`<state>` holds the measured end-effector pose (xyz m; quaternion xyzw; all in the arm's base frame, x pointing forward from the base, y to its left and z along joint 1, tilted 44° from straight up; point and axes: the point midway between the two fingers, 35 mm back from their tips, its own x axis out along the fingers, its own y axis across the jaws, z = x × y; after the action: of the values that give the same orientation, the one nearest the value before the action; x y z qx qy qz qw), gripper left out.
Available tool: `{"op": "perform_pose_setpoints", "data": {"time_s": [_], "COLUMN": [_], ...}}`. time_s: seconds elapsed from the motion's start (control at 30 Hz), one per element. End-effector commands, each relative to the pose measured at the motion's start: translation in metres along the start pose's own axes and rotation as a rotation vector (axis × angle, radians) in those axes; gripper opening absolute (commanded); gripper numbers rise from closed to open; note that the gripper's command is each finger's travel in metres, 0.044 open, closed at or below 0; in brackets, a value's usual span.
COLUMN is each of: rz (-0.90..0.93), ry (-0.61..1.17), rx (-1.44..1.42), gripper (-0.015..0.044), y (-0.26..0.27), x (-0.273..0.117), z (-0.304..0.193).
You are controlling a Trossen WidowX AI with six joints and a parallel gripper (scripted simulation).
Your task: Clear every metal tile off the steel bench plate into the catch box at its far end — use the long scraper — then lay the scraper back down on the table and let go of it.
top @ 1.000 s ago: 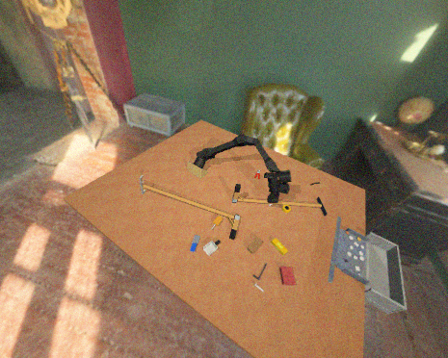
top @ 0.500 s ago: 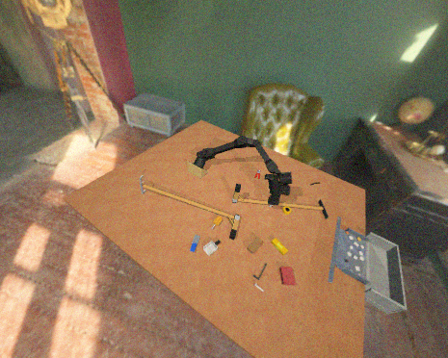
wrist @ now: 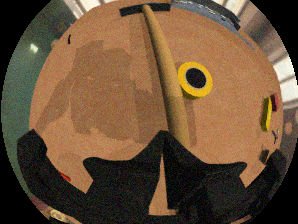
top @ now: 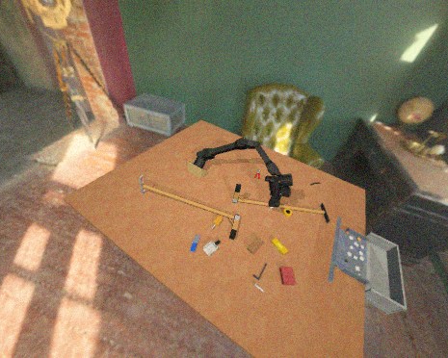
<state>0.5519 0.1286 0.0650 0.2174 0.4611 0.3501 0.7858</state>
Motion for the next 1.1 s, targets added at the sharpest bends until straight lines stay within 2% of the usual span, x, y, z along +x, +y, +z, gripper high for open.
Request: {"op": "perform_pose_setpoints", "data": {"time_s": [0.0,1.07], "rz": [-0.006,-0.006], "ry": [0.006,0.005], "rx": [0.005,0.004], "gripper": [0.0000,0.0000], "y": [-0.010,-0.037], "x": [0.003,0.007], "z": [-0.002,0.002]}}
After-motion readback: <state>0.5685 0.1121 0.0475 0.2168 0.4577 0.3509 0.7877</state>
